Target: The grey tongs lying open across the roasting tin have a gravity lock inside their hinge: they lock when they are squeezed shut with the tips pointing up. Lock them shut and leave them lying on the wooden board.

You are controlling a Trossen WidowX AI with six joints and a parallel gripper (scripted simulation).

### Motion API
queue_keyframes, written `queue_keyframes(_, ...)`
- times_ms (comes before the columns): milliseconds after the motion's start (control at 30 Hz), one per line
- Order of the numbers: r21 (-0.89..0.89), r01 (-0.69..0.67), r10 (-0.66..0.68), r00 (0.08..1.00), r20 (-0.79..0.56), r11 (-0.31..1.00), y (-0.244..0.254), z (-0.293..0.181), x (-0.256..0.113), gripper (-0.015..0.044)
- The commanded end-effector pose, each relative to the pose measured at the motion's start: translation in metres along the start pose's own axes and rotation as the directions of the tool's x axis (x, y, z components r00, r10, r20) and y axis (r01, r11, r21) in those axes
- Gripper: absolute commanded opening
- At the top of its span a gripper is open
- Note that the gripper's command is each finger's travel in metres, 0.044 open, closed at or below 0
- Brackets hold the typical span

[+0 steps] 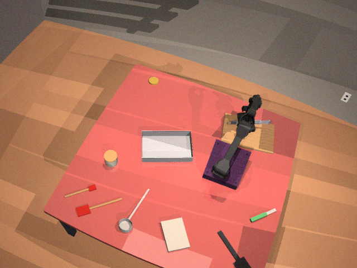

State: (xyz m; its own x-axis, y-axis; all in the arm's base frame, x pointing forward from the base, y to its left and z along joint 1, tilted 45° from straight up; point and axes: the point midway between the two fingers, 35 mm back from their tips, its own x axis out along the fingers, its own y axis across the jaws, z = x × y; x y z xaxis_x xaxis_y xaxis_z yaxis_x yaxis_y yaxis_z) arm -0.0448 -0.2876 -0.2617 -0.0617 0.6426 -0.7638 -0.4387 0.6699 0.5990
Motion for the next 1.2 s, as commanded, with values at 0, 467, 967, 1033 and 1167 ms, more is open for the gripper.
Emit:
queue_keyframes(0, -0.004, -0.001, 0.001, 1.0, 0.0, 1.0, 0.002, 0.001, 0.008, -0.015)
queue_keyframes(467, -0.004, 0.006, -0.006, 1.0, -0.001, 1.0, 0.005, 0.004, 0.024, -0.015)
queue_keyframes(967, -0.001, 0.007, -0.007, 1.0, 0.001, 1.0, 0.005, 0.004, 0.023, 0.0191)
queue_keyframes(1033, -0.001, 0.007, -0.007, 1.0, 0.001, 1.0, 0.005, 0.004, 0.023, 0.0244)
queue_keyframes(1167, -0.001, 0.007, -0.007, 1.0, 0.001, 1.0, 0.005, 0.004, 0.023, 0.0349)
